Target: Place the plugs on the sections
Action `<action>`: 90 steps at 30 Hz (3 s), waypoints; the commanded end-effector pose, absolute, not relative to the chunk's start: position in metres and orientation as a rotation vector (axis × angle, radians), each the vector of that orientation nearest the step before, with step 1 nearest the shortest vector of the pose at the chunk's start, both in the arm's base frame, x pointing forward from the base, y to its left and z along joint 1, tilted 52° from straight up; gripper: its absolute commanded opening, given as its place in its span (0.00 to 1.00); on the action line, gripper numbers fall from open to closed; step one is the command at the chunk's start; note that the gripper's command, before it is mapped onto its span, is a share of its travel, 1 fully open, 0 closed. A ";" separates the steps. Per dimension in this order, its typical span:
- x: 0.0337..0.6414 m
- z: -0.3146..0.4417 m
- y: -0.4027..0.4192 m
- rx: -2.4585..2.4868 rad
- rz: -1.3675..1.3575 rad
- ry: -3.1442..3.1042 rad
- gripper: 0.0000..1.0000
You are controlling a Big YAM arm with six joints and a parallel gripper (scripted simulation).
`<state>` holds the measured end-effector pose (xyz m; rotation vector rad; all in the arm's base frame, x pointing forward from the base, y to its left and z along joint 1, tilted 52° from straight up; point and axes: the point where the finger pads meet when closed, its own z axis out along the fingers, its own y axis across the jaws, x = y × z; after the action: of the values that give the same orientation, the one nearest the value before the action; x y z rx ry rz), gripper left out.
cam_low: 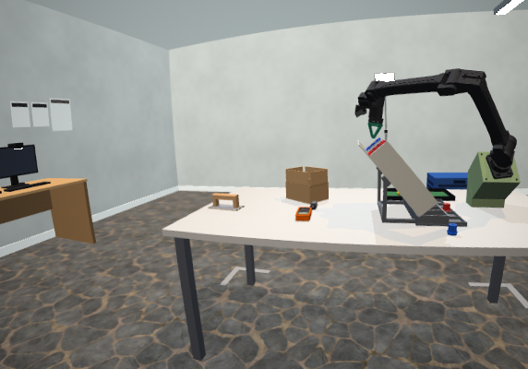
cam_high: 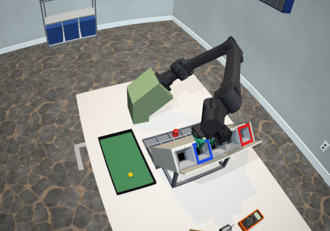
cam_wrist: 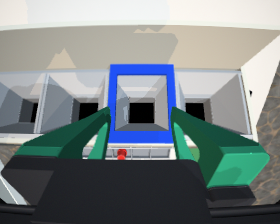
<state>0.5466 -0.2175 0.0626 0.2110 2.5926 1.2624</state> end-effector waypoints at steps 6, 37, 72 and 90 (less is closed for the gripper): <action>0.545 0.077 -0.219 0.220 1.250 2.585 0.56; 0.546 0.086 -0.256 0.219 1.225 2.571 0.56; 0.451 0.087 -0.245 0.213 1.219 2.574 0.56; 0.377 0.082 -0.218 0.177 1.248 2.590 0.56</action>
<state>0.3746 -0.2257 0.0735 0.2455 2.5909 1.2678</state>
